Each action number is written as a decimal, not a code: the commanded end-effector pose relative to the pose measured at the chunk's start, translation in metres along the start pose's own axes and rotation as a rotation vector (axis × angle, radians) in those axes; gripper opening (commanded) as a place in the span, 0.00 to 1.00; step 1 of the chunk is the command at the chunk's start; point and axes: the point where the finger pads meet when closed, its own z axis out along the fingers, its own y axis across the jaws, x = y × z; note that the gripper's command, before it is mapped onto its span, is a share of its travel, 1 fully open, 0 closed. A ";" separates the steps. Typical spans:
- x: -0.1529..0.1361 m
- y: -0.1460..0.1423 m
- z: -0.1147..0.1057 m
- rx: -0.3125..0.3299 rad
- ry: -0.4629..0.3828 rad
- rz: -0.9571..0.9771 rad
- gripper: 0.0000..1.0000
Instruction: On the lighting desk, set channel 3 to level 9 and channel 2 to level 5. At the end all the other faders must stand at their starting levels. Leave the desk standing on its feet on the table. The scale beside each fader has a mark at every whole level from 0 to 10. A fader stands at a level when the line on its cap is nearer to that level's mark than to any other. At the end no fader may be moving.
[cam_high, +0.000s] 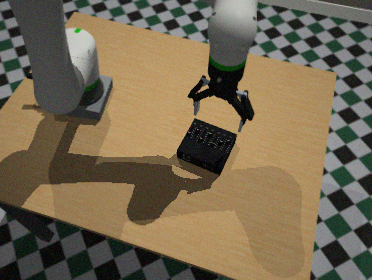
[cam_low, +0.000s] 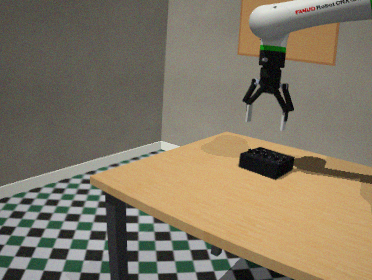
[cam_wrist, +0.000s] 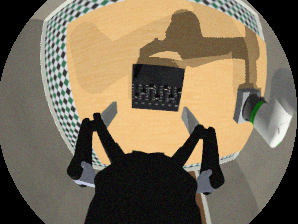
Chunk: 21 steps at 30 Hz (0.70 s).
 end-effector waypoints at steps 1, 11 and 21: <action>0.000 0.000 -0.012 0.000 0.000 0.000 1.00; 0.000 0.000 -0.022 0.000 0.000 0.000 1.00; 0.000 0.000 -0.022 0.000 0.000 0.000 1.00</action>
